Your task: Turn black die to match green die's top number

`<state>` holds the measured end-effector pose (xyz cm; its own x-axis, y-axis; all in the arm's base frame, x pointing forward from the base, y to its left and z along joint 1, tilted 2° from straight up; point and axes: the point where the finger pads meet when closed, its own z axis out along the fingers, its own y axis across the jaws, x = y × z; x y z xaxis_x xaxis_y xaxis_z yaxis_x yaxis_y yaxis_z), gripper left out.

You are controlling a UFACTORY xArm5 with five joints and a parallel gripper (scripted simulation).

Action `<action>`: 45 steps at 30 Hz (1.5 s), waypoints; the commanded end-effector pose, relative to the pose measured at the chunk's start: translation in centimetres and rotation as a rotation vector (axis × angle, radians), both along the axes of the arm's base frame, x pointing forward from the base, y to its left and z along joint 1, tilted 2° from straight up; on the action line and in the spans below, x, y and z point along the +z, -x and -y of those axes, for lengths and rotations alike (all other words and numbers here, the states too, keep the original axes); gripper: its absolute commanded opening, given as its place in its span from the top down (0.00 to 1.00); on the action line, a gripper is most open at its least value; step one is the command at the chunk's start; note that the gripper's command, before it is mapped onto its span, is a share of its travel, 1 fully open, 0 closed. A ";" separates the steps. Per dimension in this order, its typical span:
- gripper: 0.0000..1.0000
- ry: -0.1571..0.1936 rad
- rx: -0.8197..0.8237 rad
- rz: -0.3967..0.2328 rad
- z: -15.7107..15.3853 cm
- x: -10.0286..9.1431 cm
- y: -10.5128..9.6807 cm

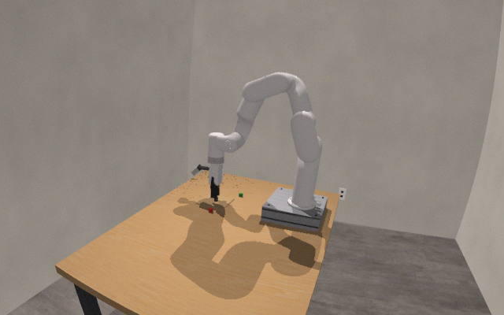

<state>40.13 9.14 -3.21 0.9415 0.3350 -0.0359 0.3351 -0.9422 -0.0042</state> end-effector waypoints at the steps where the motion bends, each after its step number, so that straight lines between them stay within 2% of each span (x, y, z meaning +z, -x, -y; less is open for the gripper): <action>1: 0.69 -0.001 0.000 0.003 0.0 0.1 -0.1; 15: 0.69 -0.001 0.000 0.003 -0.1 -0.3 -0.1; 29: 0.69 -0.001 0.000 0.003 -0.1 -1.7 0.0; 45: 0.69 -0.001 0.000 0.003 -0.1 -1.8 0.0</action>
